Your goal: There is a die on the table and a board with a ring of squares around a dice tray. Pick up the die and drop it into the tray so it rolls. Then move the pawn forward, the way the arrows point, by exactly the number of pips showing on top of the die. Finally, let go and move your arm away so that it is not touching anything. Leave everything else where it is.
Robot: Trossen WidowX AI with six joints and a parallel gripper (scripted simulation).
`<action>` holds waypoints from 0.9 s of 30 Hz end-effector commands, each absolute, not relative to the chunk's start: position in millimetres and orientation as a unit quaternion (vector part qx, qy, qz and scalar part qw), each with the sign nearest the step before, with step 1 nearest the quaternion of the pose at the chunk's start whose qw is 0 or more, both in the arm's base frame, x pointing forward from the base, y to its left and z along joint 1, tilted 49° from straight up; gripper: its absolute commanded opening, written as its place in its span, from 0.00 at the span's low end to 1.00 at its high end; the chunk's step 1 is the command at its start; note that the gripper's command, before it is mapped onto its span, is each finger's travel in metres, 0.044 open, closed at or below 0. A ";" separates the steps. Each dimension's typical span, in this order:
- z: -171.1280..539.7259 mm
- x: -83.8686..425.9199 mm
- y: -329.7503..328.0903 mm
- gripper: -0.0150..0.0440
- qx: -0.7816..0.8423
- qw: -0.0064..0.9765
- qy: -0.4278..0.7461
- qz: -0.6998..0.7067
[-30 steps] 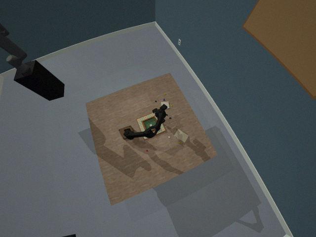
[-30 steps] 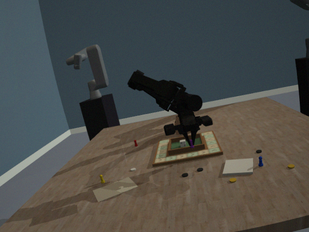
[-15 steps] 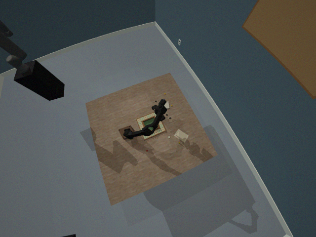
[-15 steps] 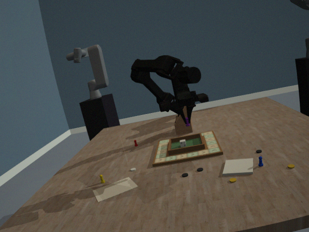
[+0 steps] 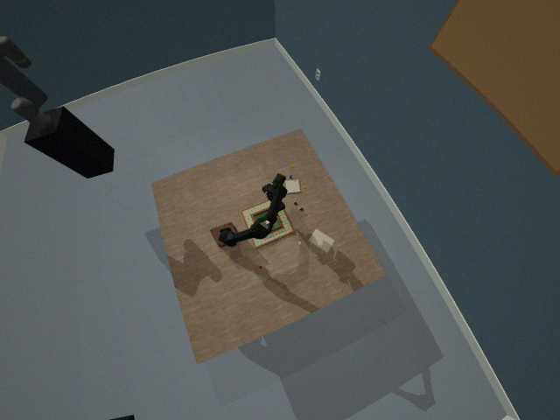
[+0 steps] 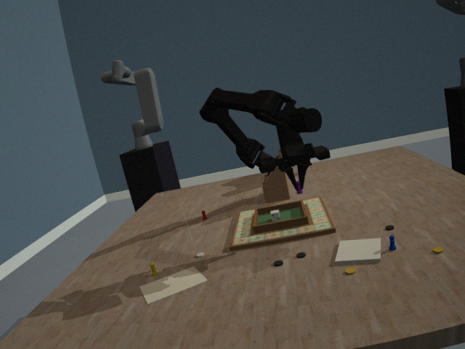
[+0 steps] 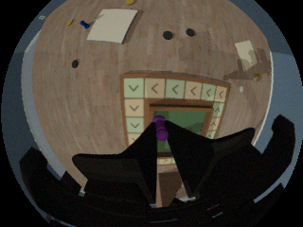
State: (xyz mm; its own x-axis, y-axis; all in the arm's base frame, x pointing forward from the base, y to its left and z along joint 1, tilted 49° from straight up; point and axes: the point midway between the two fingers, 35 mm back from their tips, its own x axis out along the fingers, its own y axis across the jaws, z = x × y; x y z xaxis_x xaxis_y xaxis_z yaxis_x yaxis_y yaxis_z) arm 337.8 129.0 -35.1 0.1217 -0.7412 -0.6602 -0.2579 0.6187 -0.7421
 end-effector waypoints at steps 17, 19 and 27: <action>-98.8 279.3 113.8 0.25 -0.394 0.636 0.636 -0.189; -102.2 280.1 110.1 0.25 -0.394 0.636 0.636 -0.189; -121.1 283.4 88.0 0.25 -0.394 0.636 0.635 -0.190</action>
State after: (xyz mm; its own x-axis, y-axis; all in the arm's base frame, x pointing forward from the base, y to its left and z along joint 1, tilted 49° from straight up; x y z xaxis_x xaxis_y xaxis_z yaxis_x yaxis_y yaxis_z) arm 284.4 94.4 -116.7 0.1196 -0.7396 -0.6624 -0.2535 0.6223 -0.7406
